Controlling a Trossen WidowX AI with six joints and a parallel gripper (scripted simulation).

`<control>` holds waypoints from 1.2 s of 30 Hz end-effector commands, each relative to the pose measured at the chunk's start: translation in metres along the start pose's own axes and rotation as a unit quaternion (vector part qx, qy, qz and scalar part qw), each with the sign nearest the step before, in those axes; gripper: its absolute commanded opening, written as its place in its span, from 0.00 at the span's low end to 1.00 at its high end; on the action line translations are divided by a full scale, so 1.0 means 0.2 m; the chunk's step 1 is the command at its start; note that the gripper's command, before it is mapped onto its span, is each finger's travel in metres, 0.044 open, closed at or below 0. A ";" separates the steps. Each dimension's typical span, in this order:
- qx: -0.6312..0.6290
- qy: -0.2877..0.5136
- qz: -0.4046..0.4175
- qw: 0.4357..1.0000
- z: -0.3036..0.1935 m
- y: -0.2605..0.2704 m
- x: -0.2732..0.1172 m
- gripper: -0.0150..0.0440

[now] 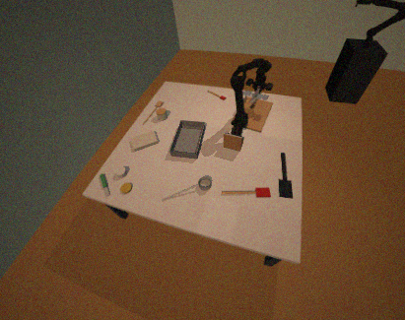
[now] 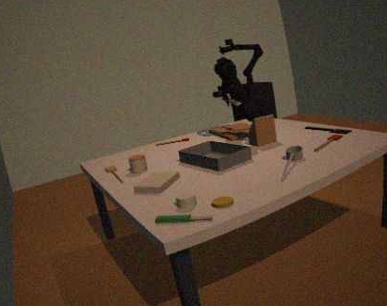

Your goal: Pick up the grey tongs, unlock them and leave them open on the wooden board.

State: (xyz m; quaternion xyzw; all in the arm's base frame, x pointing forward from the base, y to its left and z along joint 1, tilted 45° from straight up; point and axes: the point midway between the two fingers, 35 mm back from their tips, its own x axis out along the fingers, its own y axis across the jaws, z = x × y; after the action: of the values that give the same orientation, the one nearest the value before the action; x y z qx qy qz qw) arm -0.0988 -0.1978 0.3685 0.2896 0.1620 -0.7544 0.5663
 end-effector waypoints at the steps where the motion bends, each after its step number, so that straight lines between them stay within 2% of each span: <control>1: -0.013 0.023 0.001 1.000 -0.01 0.01 -0.02 0.00; 14: -0.021 0.044 0.004 0.999 -0.02 0.02 -0.02 0.00; 36: -0.020 0.044 0.005 0.999 -0.01 0.00 0.16 0.00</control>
State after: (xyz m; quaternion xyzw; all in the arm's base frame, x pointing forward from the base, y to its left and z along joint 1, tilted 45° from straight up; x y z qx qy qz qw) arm -0.1023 -0.2176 0.3500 0.3115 0.2011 -0.7330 0.5703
